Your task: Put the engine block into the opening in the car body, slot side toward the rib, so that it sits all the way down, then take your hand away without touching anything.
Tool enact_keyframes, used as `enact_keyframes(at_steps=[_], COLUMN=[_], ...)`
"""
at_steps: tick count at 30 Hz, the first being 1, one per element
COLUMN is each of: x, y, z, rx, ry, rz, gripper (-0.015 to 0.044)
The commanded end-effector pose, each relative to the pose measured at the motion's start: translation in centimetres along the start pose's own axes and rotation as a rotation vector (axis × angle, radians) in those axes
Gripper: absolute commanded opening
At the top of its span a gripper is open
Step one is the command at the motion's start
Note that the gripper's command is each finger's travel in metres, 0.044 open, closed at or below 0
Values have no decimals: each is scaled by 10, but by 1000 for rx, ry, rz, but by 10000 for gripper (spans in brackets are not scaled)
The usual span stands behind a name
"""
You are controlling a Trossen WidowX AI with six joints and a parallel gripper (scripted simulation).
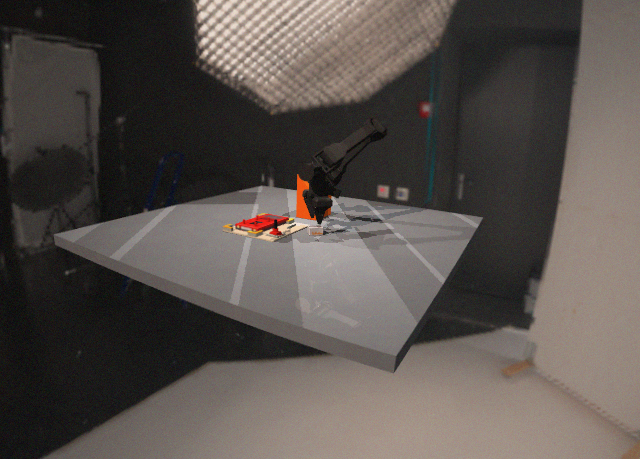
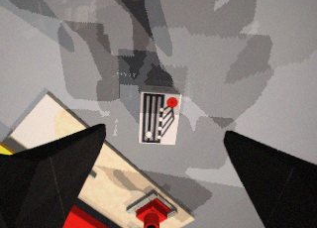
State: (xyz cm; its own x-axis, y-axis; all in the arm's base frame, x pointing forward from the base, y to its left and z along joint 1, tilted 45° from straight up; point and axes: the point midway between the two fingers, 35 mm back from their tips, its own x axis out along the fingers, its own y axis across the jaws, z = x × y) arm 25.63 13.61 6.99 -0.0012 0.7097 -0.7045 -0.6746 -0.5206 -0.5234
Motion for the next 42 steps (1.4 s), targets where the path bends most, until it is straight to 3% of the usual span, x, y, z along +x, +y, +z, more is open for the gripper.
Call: enact_keyframes(at_steps=[1,20,30,39,42], x=[7,33,33,33,32], y=[4,5,5,5,4], z=[1,0,0,0,0], rx=[13,13,13,13,13], ry=[-5,-6,-6,-6,-6], rz=[9,9,9,9,9], gripper=[440,440,177,118,39])
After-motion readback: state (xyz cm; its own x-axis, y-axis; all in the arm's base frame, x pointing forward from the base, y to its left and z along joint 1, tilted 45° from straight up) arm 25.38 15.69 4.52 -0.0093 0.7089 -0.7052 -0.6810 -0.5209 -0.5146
